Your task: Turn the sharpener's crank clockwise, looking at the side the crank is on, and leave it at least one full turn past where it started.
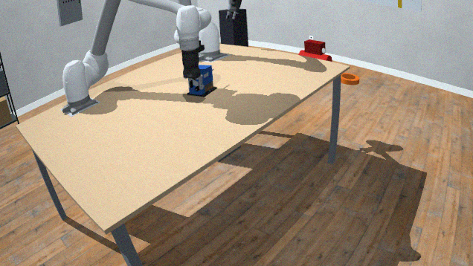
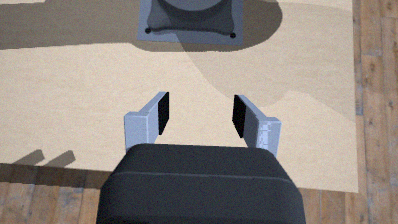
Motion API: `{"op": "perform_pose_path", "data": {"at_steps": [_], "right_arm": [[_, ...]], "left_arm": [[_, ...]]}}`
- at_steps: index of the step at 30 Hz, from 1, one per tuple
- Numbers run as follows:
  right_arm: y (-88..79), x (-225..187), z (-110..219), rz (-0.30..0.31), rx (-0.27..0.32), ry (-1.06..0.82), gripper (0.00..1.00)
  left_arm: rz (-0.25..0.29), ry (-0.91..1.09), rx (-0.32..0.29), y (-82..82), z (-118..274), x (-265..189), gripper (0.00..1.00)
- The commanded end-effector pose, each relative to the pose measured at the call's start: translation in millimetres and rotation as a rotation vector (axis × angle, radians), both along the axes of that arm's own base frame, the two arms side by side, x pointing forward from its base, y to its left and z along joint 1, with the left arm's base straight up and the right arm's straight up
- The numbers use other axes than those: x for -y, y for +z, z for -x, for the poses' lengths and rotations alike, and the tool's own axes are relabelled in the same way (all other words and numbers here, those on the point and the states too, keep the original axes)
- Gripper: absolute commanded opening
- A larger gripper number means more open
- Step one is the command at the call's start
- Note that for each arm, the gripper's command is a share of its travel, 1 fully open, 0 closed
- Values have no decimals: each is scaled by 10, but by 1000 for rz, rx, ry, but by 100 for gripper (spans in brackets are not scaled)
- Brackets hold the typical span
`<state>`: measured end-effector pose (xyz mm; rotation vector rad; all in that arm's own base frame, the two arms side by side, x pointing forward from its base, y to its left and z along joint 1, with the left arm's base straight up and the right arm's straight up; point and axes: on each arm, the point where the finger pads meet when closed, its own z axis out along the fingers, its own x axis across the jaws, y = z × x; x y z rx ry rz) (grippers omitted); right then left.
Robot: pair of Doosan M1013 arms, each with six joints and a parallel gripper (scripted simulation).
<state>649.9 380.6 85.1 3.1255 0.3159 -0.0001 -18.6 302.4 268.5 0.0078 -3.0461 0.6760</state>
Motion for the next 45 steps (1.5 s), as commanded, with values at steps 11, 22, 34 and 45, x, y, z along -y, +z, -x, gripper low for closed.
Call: {"op": "perform_pose_path", "data": {"at_steps": [11,22,34,45], "right_arm": [[-113,-3,-3,-1,1,0,97],[-201,-3,-3,-1,1,0,97],[-226,-3,-3,-1,1,0,97],[-227,-3,-3,-1,1,0,97]], "left_arm": [[-1,0,0,4,1,-3,100],[-1,0,0,4,1,-3,100],[-1,0,0,4,1,-3,100],[-1,0,0,4,1,-3,100]]}}
